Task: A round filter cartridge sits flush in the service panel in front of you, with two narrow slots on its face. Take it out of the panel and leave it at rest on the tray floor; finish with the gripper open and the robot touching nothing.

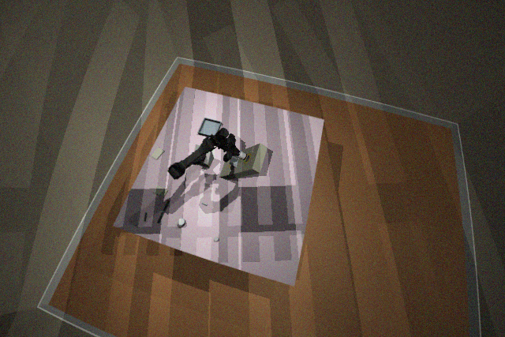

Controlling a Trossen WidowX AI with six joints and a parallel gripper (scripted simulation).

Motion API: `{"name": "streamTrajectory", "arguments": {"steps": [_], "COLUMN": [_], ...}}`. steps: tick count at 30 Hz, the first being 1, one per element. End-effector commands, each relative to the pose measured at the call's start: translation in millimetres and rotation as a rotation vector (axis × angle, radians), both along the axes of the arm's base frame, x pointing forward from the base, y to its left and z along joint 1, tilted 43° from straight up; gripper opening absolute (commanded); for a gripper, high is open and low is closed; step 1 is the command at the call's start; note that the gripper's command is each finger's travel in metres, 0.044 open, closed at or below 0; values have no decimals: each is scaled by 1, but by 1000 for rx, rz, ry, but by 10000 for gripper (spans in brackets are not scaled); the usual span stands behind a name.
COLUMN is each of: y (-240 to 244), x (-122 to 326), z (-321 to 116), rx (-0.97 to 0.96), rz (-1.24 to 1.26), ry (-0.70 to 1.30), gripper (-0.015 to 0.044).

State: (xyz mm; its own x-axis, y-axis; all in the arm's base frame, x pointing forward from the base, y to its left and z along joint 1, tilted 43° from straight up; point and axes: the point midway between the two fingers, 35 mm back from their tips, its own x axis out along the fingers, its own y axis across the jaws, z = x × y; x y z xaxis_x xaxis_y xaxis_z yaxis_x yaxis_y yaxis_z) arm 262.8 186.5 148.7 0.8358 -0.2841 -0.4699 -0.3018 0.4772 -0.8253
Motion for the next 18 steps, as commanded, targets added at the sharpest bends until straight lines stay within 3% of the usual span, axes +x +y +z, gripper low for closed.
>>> {"name": "streamTrajectory", "arguments": {"steps": [1, 18], "y": [2, -32], "x": [-1, -22], "z": [7, -27], "rx": [14, 13], "rz": [-5, -5], "ry": [-16, -15], "gripper": [0, 0]}}
